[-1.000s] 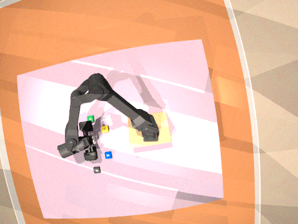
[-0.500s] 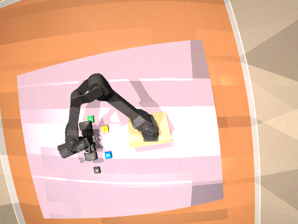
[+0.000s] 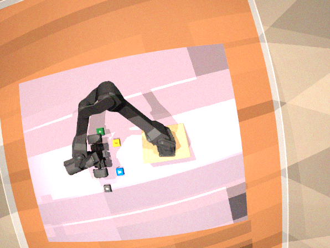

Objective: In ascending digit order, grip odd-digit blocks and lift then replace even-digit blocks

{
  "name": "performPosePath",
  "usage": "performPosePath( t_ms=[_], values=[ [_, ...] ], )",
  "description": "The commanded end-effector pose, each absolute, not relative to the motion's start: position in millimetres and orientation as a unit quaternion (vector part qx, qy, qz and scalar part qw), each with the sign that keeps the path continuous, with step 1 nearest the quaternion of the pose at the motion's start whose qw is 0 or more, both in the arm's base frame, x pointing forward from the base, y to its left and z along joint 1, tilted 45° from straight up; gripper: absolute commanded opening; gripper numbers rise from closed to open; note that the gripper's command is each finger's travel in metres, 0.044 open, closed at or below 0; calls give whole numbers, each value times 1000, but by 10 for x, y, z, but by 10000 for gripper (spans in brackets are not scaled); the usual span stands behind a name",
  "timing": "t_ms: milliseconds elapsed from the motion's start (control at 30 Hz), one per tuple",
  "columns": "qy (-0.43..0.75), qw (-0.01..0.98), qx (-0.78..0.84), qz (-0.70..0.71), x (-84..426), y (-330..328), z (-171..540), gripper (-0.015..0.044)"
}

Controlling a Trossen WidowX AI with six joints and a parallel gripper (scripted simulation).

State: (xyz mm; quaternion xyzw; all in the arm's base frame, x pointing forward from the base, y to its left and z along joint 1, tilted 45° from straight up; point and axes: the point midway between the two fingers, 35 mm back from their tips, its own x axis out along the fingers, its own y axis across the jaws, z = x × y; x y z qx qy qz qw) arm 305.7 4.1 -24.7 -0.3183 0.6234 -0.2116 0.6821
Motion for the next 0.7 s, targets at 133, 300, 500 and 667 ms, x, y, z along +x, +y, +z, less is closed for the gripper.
performPosePath(
  t_ms=[133,300,500,667],
  values=[
    [622,682,-322,-211,3058,63,-218,120],
    [622,682,-322,-211,3048,116,-164,120],
    [622,682,-322,-211,3043,142,-137,120],
    [622,682,-322,-211,3043,142,-137,120]
  ],
)
